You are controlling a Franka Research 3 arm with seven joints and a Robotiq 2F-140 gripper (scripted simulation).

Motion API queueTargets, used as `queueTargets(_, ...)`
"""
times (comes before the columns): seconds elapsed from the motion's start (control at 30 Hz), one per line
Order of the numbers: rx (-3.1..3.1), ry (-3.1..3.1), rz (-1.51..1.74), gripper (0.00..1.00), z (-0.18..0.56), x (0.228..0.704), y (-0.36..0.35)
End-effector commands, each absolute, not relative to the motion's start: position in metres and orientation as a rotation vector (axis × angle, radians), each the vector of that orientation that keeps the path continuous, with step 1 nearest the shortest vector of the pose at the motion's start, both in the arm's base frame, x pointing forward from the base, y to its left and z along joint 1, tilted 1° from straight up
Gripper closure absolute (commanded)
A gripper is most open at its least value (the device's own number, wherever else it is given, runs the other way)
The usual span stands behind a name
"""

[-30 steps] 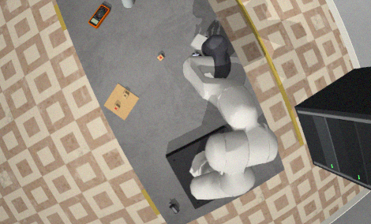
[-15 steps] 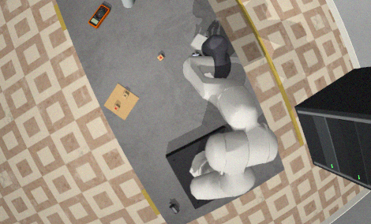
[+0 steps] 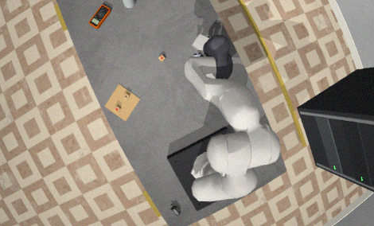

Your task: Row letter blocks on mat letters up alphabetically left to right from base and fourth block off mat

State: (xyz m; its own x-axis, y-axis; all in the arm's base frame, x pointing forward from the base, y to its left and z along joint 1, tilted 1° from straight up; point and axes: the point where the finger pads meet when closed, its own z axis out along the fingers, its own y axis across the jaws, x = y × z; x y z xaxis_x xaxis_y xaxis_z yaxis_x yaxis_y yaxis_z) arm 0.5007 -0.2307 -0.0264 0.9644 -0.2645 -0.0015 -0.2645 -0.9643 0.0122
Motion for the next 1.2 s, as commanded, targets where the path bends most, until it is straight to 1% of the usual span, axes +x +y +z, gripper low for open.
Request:
queueTargets(0.0,3.103,-0.420,-0.004,0.68,-0.0277,0.5010,-0.2301)
queueTargets(0.3,3.103,-0.420,-0.004,0.68,-0.0277,0.5010,-0.2301)
queueTargets(0.33,3.103,-0.420,-0.004,0.78,-0.0277,0.5010,-0.2301)
queueTargets(1.17,3.103,-0.420,-0.004,0.78,-0.0277,0.5010,-0.2301)
